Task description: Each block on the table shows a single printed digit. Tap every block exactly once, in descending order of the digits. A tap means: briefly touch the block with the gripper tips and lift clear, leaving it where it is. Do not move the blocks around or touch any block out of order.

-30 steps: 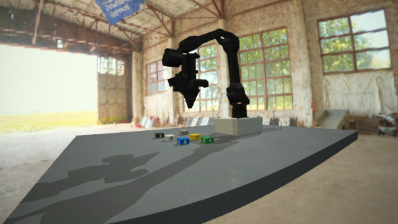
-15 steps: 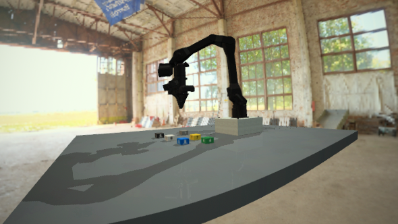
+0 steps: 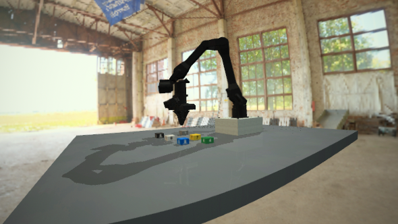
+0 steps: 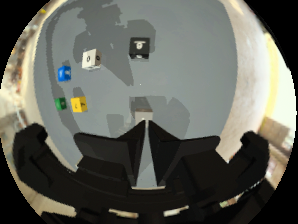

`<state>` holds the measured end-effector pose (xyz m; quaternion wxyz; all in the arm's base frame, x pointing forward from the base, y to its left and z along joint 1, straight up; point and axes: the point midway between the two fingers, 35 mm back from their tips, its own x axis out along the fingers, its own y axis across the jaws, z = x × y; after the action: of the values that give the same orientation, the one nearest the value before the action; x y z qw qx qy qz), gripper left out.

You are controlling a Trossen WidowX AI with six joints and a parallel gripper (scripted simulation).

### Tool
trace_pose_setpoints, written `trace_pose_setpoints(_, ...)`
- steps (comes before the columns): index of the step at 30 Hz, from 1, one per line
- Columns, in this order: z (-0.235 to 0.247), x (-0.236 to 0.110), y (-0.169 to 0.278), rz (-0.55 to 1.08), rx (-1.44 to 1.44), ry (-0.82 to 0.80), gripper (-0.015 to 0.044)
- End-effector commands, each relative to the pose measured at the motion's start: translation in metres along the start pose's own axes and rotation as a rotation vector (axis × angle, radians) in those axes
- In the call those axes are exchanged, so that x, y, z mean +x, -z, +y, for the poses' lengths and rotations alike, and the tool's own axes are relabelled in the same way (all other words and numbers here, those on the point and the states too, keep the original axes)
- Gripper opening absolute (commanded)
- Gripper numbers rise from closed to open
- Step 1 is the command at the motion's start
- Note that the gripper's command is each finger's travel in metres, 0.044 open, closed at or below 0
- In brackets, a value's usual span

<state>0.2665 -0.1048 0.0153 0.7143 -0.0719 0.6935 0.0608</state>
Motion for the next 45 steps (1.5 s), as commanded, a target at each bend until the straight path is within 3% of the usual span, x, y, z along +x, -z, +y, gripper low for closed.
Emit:
trace_pose_setpoints(1, 0.000, 0.005, 0.000, 0.000, -0.003, -0.001, 0.0020)
trace_pose_setpoints(22, 0.000, 0.030, 0.000, 0.000, -0.003, -0.002, 0.0020)
trace_pose_setpoints(26, 0.000, 0.002, 0.000, -0.001, -0.003, -0.001, 0.0020)
trace_pose_setpoints(31, 0.000, -0.003, 0.000, -0.001, -0.003, -0.001, 0.0020)
trace_pose_setpoints(37, 0.000, -0.079, 0.000, -0.001, -0.003, -0.001, 0.0020)
trace_pose_setpoints(42, 0.001, -0.082, -0.002, -0.001, -0.004, -0.001, 0.0020)
trace_pose_setpoints(45, 0.021, -0.083, -0.032, -0.009, -0.012, -0.001, 0.0020)
